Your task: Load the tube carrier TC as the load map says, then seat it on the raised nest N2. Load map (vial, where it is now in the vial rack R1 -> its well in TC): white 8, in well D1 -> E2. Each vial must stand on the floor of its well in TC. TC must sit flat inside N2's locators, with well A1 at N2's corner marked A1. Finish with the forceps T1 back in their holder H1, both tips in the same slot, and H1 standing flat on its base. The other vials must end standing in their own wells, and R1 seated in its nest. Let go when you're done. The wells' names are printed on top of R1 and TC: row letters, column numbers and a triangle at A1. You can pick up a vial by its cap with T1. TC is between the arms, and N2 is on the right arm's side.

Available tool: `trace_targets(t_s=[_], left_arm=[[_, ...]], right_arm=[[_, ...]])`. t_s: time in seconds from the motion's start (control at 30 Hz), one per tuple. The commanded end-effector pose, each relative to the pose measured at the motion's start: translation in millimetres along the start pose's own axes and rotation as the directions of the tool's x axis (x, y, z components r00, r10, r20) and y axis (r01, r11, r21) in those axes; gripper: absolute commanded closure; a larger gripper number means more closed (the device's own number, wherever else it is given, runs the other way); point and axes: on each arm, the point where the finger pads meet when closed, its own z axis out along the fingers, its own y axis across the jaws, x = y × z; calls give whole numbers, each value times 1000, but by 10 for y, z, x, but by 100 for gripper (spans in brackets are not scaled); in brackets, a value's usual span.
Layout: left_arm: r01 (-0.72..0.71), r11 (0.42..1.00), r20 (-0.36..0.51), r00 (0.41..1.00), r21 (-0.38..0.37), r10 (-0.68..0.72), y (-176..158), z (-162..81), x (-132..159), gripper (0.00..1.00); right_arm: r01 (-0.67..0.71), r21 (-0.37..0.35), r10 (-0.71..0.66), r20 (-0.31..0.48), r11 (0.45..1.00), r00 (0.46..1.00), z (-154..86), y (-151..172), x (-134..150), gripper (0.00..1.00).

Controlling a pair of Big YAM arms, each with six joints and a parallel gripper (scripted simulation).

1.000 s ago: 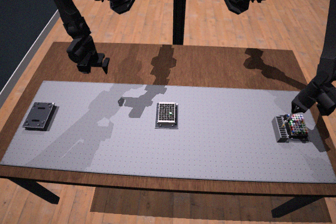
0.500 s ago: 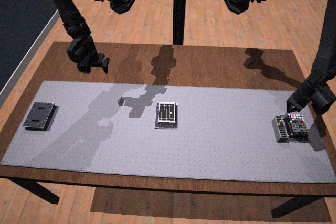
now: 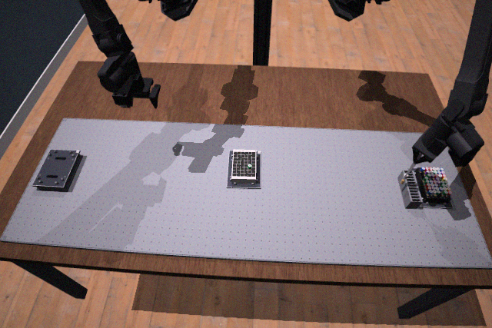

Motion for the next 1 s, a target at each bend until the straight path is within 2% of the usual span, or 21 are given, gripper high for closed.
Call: trace_targets(t_s=[0.0, 0.27, 0.3, 0.37, 0.77, 0.87, 0.97], left_arm=[[9, 1000, 28, 1000, 24, -10, -127, -128, -13, 91], [9, 1000, 28, 1000, 24, -10, -181, -121, 73, 91], [23, 1000, 28, 999, 10, -24, -96, -97, 34, 91], [9, 1000, 27, 1000, 23, -10, -209, -114, 119, 91], [9, 1000, 23, 1000, 23, -9, -317, -89, 299, 91], [25, 1000, 26, 999, 10, -25, -235, -72, 238, 91], [7, 1000, 19, 1000, 20, -8, -352, -61, 374, 91]], right_arm=[[10, -1, -10, 16, 1000, 1000, -25, -2, -62, 0], [10, -1, -10, 16, 1000, 1000, -25, -2, -62, 0], [10, -1, -10, 16, 1000, 1000, -25, -2, -62, 0], [10, -1, -10, 16, 1000, 1000, -25, -2, -62, 0], [10, -1, -10, 16, 1000, 1000, -25, -2, -62, 0], [10, -1, -10, 16, 1000, 1000, -25, -2, -62, 0], [10, -1, -10, 16, 1000, 1000, -25, -2, -62, 0]])
